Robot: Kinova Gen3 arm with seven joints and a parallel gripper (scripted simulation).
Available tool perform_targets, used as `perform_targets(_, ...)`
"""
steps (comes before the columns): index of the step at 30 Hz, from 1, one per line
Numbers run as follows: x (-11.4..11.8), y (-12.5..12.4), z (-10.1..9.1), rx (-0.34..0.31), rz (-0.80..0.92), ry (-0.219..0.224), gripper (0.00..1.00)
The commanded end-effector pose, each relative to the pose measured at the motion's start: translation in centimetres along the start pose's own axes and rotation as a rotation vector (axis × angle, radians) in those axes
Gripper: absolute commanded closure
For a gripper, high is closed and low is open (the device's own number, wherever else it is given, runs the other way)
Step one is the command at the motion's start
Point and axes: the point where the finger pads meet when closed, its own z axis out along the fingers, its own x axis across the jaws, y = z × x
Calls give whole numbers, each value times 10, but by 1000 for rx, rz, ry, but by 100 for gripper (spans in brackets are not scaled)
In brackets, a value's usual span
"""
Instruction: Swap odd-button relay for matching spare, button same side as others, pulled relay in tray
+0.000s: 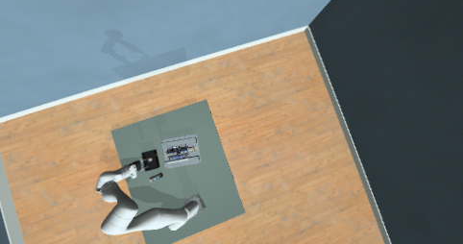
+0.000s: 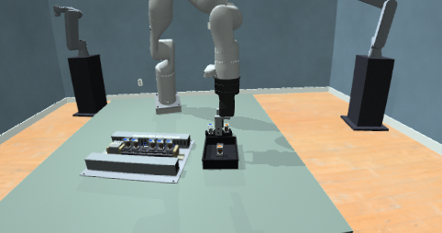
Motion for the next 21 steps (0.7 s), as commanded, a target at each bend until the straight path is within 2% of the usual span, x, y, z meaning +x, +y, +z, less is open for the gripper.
perform_targets(1, -6, 1, -17, -9, 5, -19, 0)
perform_targets(4, -2, 1, -13, -4, 1, -8, 0)
perform_targets(18, -7, 1, -37, -9, 5, -19, 0)
perform_targets(21, -6, 1, -34, -7, 3, -14, 0)
